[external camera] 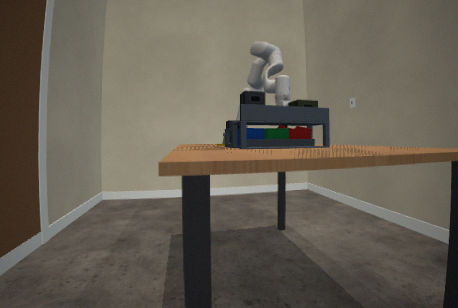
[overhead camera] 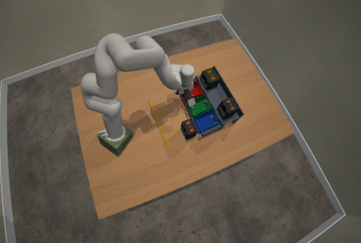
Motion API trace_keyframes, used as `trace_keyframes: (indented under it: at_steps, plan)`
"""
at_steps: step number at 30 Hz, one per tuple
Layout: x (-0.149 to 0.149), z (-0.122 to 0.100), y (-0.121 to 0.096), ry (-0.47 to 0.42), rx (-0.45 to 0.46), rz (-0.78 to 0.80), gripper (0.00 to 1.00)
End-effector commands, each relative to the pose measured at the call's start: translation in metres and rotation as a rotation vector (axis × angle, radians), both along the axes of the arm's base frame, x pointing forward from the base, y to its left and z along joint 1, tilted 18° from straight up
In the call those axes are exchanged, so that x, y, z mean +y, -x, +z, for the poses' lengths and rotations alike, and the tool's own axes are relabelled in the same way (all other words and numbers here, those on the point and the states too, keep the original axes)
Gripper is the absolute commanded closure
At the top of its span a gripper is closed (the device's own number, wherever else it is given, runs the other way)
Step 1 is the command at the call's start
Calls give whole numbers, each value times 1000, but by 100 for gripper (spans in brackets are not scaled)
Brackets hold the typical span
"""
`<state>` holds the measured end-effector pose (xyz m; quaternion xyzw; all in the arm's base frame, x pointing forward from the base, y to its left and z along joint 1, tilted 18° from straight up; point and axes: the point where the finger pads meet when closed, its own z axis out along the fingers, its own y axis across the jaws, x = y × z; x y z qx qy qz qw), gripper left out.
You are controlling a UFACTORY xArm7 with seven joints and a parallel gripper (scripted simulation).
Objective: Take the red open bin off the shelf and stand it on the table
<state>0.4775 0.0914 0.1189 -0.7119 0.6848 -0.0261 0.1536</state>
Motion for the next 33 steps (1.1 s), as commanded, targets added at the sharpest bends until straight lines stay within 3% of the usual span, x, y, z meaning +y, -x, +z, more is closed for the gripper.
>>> trace_keyframes:
  at_steps: [1,12,17,29,33]
  plan:
    - [0,1,-1,-1,-3,-1,100]
    - [0,1,-1,-1,-3,-1,100]
    - [0,-7,28,-1,-3,-1,100]
    - [0,-7,28,-1,-3,-1,100]
    - [-1,-13,50,-1,-3,-1,100]
